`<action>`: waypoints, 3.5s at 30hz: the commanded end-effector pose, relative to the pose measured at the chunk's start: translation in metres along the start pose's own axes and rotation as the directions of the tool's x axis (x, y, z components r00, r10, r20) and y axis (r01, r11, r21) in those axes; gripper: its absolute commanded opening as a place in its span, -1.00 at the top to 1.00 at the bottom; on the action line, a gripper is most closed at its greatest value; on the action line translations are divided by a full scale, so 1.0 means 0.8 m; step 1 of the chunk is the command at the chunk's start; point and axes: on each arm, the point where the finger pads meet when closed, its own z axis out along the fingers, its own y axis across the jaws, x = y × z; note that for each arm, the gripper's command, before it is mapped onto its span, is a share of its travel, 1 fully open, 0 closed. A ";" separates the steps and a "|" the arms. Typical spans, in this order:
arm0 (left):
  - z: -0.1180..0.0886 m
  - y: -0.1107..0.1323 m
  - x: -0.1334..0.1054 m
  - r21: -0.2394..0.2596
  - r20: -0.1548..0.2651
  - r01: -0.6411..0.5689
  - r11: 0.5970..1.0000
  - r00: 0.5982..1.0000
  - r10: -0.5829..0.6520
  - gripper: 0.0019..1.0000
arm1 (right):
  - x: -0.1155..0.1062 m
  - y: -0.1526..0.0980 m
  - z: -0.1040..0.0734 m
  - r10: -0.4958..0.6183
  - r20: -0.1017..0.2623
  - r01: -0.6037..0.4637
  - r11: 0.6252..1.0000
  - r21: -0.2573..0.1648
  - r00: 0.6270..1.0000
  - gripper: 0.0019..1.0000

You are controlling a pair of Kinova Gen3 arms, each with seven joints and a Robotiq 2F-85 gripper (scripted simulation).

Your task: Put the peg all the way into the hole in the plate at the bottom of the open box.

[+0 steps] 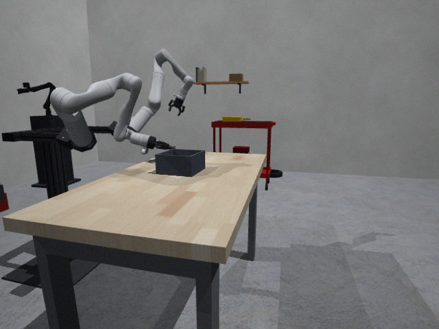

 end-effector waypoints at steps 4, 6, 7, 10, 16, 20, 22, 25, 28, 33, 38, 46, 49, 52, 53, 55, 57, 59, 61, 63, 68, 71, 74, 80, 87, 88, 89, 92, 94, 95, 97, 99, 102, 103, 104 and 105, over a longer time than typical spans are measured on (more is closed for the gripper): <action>0.000 0.000 0.000 0.000 0.001 0.001 1.000 1.000 -0.001 -1.00 | -0.002 0.001 0.000 0.002 0.002 -0.002 1.000 0.000 1.000 0.80; 0.000 0.000 0.000 0.000 0.001 0.001 1.000 1.000 -0.001 -1.00 | -0.001 0.001 0.000 0.002 0.002 -0.002 1.000 0.000 1.000 0.80; 0.000 0.000 0.000 0.000 0.001 0.001 1.000 1.000 -0.001 -1.00 | -0.001 0.001 0.000 0.002 0.002 -0.002 1.000 0.000 1.000 0.80; 0.000 0.000 0.000 0.000 0.001 0.001 1.000 1.000 -0.001 -1.00 | 0.000 0.001 0.000 0.002 0.002 -0.002 1.000 0.000 1.000 0.80; 0.000 0.000 0.000 0.000 0.001 0.001 1.000 1.000 -0.001 -1.00 | 0.001 0.001 0.001 0.002 0.002 -0.002 1.000 0.000 1.000 0.80; 0.000 0.000 0.000 0.000 0.001 0.001 1.000 1.000 -0.001 -1.00 | 0.003 0.001 0.001 0.002 0.002 -0.002 1.000 0.000 1.000 0.80; 0.000 0.000 0.000 0.000 0.001 0.001 1.000 1.000 -0.001 -1.00 | 0.005 0.001 0.002 0.002 0.002 -0.002 1.000 0.000 1.000 0.80; 0.000 0.000 0.000 0.000 0.001 0.001 1.000 1.000 -0.001 -1.00 | 0.006 0.001 0.002 0.002 0.002 -0.002 1.000 0.000 1.000 0.80; 0.000 0.000 0.000 0.000 0.001 0.001 1.000 1.000 -0.001 -1.00 | 0.008 0.001 0.003 0.002 0.002 -0.002 1.000 0.000 1.000 0.80; 0.000 0.000 0.000 0.000 0.001 0.001 1.000 1.000 -0.001 -1.00 | 0.010 0.001 0.003 0.002 0.002 -0.002 1.000 0.000 1.000 0.80; 0.000 0.000 0.000 0.000 0.001 0.001 1.000 1.000 -0.001 -1.00 | 0.011 0.001 0.004 0.002 0.002 -0.002 1.000 0.000 1.000 0.80; 0.000 0.000 0.000 0.000 0.001 0.001 1.000 1.000 -0.001 -1.00 | 0.013 0.001 0.004 0.002 0.002 -0.002 1.000 0.000 1.000 0.80; 0.000 0.000 0.000 0.000 0.001 0.001 1.000 1.000 -0.001 -1.00 | 0.013 0.001 0.004 0.002 0.002 -0.002 1.000 0.000 1.000 0.80; 0.000 0.000 0.000 0.000 0.001 0.001 1.000 1.000 -0.001 -1.00 | 0.013 0.001 0.004 0.002 0.002 -0.002 1.000 0.000 1.000 0.80; 0.000 0.000 0.000 0.000 0.001 0.001 1.000 1.000 -0.001 -1.00 | 0.013 0.001 0.004 0.002 0.002 -0.002 1.000 0.000 1.000 0.80; 0.000 0.000 0.000 0.000 0.001 0.001 1.000 1.000 -0.001 -1.00 | 0.013 0.001 0.004 0.002 0.002 -0.002 1.000 0.000 1.000 0.80; 0.000 0.000 0.000 0.000 0.001 0.001 1.000 1.000 -0.001 -1.00 | 0.013 0.001 0.004 0.002 0.002 -0.002 1.000 0.000 1.000 0.05; 0.000 0.000 0.000 0.000 0.001 0.001 1.000 1.000 -0.001 -1.00 | 0.013 0.001 0.004 0.002 0.002 -0.002 1.000 0.000 1.000 0.05; 0.000 0.000 0.000 0.000 0.001 0.001 1.000 1.000 -0.001 -1.00 | 0.013 0.001 0.004 0.002 0.002 -0.002 1.000 0.000 1.000 0.05; 0.000 0.000 0.000 0.000 0.001 0.001 1.000 1.000 -0.001 -1.00 | 0.013 0.001 0.004 0.002 0.002 -0.002 1.000 0.000 1.000 0.05; 0.000 0.000 0.000 0.000 0.001 0.001 1.000 1.000 -0.001 -1.00 | 0.013 0.001 0.004 0.002 0.002 -0.002 1.000 0.000 1.000 0.05; 0.000 0.000 0.000 0.000 0.001 0.001 1.000 1.000 -0.001 -1.00 | 0.013 0.001 0.004 0.002 0.002 -0.002 1.000 0.000 1.000 0.05; 0.000 0.000 0.000 0.000 0.001 0.001 1.000 1.000 -0.001 -1.00 | 0.013 0.001 0.004 0.002 0.002 -0.002 1.000 0.000 1.000 0.05; 0.000 0.000 0.000 0.000 0.001 0.001 1.000 1.000 -0.001 -1.00 | 0.013 0.001 0.004 0.002 0.002 -0.002 1.000 0.000 1.000 0.05; 0.000 0.000 0.000 0.000 0.001 0.001 1.000 1.000 -0.001 -1.00 | 0.013 0.001 0.004 0.002 0.002 -0.002 1.000 0.000 1.000 0.05; 0.000 0.000 0.000 0.000 0.001 0.001 1.000 1.000 -0.001 -1.00 | 0.013 0.001 0.004 0.002 0.002 -0.002 1.000 0.000 1.000 0.05; 0.000 0.000 0.000 0.000 0.001 0.001 1.000 1.000 -0.001 -1.00 | 0.013 0.001 0.004 0.002 0.002 -0.002 1.000 0.000 1.000 0.05; 0.000 0.000 0.000 0.000 0.001 0.001 1.000 1.000 -0.001 -1.00 | 0.013 0.001 0.004 0.002 0.002 -0.002 1.000 0.000 1.000 0.05; 0.000 0.000 0.000 0.000 0.001 0.001 1.000 1.000 -0.001 -1.00 | 0.013 0.001 0.002 0.002 0.002 -0.002 1.000 0.000 1.000 0.05; 0.000 0.000 0.000 0.000 0.001 0.001 1.000 1.000 -0.001 -1.00 | 0.013 0.001 0.000 0.002 0.002 -0.002 1.000 0.000 1.000 0.05; 0.000 0.000 0.000 0.000 0.001 0.001 1.000 1.000 -0.001 -1.00 | 0.013 0.001 -0.002 0.002 0.002 -0.002 1.000 0.000 1.000 0.05; 0.000 0.000 0.000 0.000 0.001 0.001 1.000 1.000 -0.001 -1.00 | 0.013 0.001 -0.005 0.002 0.002 -0.002 1.000 0.000 1.000 0.05; 0.000 0.000 0.000 0.000 0.001 0.001 1.000 1.000 -0.001 -1.00 | 0.013 0.001 -0.016 0.002 0.002 -0.002 1.000 0.000 1.000 0.05; 0.000 0.000 0.000 0.000 0.001 0.001 1.000 1.000 -0.001 -1.00 | 0.013 0.001 -0.021 0.002 0.002 -0.002 1.000 0.000 1.000 0.05; 0.000 0.000 0.000 0.000 0.001 0.001 1.000 1.000 -0.001 -1.00 | 0.013 0.001 -0.027 0.002 0.002 -0.002 1.000 0.000 1.000 0.05; 0.000 0.000 0.000 0.000 0.001 0.001 1.000 1.000 -0.001 -1.00 | 0.013 0.001 -0.032 0.002 0.002 -0.002 1.000 0.000 1.000 0.05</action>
